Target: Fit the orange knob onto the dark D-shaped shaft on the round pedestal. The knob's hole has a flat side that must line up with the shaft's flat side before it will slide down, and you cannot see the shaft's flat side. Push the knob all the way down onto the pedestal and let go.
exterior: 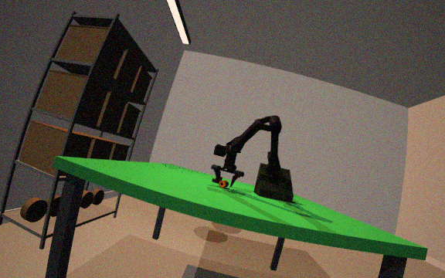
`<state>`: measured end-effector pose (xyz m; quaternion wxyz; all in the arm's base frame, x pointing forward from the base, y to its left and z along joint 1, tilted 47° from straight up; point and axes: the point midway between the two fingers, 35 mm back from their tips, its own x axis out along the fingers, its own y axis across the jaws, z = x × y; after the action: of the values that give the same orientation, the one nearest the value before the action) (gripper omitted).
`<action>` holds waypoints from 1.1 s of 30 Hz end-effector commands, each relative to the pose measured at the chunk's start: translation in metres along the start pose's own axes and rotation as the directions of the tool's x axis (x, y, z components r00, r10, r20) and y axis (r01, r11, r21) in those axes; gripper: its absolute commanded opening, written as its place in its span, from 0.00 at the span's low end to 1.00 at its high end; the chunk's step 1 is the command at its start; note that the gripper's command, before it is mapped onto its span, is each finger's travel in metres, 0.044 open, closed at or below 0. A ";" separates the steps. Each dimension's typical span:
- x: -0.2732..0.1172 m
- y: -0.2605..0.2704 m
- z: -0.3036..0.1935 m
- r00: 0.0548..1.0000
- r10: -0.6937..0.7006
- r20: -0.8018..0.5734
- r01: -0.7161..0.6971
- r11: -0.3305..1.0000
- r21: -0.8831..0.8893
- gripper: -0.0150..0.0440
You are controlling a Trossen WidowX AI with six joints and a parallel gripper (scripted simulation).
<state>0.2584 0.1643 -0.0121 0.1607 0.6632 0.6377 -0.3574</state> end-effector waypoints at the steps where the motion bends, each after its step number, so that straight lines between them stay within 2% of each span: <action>1: 0.001 -0.002 0.001 1.000 -0.004 0.000 0.004 1.000 0.004 0.78; 4: 0.001 -0.002 0.001 1.000 -0.004 0.000 0.004 1.000 0.004 0.66; 11: 0.001 -0.002 0.001 1.000 -0.004 0.000 0.004 1.000 0.004 0.66; 20: 0.001 -0.002 0.001 1.000 -0.004 0.000 0.004 1.000 0.004 0.56; 23: 0.001 -0.001 0.001 1.000 -0.004 0.002 0.004 1.000 0.004 0.56; 33: -0.006 -0.001 -0.007 0.987 -0.003 0.160 0.003 1.000 0.002 0.56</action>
<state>0.2577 0.1642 -0.0065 0.1932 0.6401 0.6282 -0.3979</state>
